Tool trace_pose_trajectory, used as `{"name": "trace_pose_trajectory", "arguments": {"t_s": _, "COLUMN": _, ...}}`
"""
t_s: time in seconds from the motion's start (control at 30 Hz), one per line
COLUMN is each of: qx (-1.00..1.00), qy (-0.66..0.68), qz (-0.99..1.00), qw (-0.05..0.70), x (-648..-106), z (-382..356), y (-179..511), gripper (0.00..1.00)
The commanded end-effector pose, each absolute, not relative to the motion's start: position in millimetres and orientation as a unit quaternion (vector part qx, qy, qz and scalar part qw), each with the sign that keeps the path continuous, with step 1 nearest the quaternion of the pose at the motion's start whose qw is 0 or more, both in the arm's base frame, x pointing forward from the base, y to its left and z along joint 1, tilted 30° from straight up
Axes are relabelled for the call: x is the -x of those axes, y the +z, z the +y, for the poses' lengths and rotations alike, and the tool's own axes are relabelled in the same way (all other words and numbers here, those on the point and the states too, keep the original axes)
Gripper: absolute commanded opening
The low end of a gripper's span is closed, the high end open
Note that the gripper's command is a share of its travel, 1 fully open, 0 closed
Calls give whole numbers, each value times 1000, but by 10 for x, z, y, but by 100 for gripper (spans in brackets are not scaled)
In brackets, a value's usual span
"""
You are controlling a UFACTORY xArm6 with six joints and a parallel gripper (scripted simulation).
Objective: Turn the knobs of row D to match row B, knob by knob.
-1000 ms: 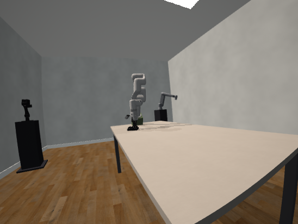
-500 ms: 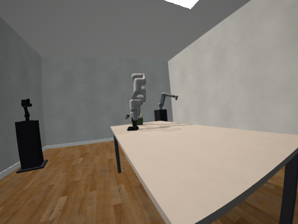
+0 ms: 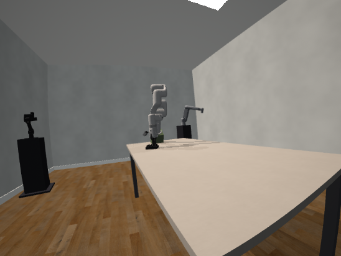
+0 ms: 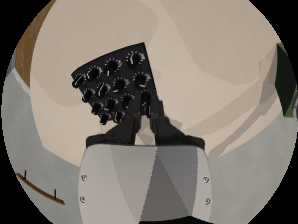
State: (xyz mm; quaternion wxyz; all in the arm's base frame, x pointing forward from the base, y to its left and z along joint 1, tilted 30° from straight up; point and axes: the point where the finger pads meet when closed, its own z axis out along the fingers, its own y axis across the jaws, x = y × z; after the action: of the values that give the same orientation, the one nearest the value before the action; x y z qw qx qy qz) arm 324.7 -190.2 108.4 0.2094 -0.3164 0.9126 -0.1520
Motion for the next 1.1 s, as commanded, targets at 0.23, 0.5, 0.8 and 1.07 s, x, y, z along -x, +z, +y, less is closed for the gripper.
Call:
{"name": "trace_pose_trajectory", "arguments": {"t_s": 0.23, "qx": 316, "qy": -153, "qz": 912, "qw": 210, "x": -3252, "z": -1906, "y": 1092, "gripper": 8}}
{"name": "trace_pose_trajectory", "arguments": {"t_s": 0.5, "qx": 303, "qy": -150, "qz": 917, "qw": 212, "x": -3252, "z": -1906, "y": 1092, "gripper": 8}}
{"name": "trace_pose_trajectory", "arguments": {"t_s": 0.8, "qx": 266, "qy": -141, "qz": 928, "qw": 218, "x": -3252, "z": -1906, "y": 1092, "gripper": 8}}
{"name": "trace_pose_trajectory", "arguments": {"t_s": 1.07, "qx": 193, "qy": -124, "qz": 946, "qw": 228, "x": -3252, "z": -1906, "y": 1092, "gripper": 8}}
